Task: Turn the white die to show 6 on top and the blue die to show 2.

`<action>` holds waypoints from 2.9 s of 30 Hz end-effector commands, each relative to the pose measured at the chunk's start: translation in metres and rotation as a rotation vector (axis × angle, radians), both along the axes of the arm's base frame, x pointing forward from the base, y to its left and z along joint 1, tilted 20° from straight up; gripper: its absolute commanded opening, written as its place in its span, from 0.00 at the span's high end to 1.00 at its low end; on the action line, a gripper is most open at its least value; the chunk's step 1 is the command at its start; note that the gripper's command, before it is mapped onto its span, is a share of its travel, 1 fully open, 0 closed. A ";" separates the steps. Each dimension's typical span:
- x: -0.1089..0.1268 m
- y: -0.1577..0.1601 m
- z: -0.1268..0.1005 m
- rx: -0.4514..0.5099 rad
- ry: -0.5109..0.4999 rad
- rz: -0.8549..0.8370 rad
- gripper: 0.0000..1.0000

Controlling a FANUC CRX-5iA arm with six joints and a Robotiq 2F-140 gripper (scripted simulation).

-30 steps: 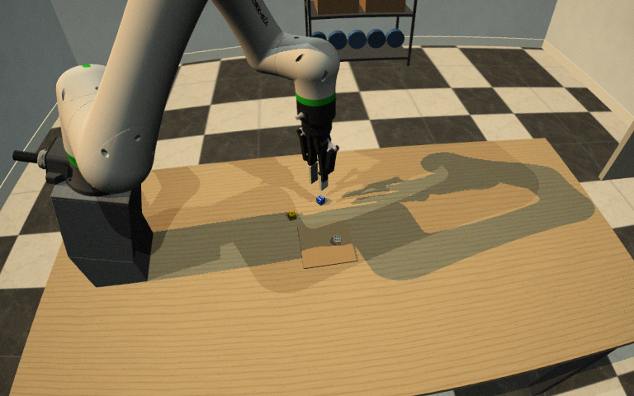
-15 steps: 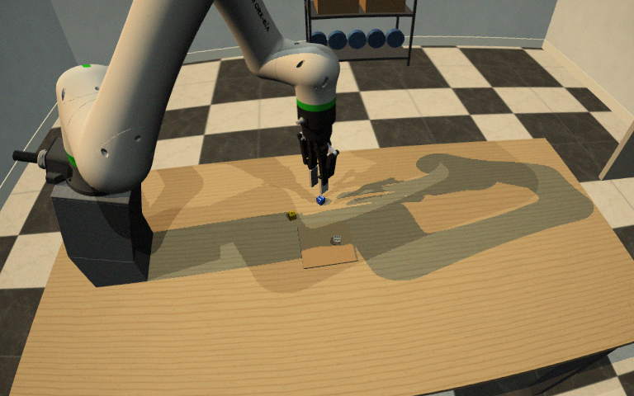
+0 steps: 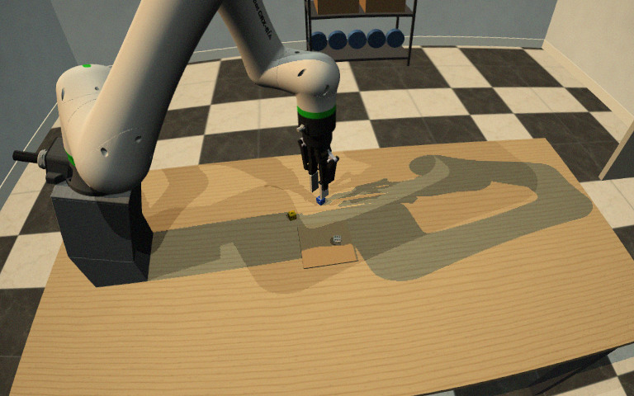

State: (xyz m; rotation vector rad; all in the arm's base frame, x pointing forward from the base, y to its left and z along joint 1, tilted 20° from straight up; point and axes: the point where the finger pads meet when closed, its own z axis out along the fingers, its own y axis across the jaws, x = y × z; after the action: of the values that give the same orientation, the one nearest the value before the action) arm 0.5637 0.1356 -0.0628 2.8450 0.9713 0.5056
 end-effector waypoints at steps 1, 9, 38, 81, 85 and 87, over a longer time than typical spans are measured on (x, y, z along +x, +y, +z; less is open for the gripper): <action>0.002 0.000 -0.003 0.000 -0.001 0.000 0.79; 0.004 0.000 -0.010 0.000 -0.001 0.000 0.79; 0.006 0.000 -0.015 0.000 -0.001 0.000 0.79; 0.012 0.000 -0.032 0.000 -0.001 0.000 0.79; 0.013 0.001 -0.035 0.000 -0.001 0.000 0.79; 0.013 0.001 -0.036 0.000 -0.001 0.000 0.79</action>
State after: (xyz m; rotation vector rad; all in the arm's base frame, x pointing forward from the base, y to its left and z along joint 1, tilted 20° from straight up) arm 0.5769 0.1361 -0.0985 2.8451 0.9712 0.5056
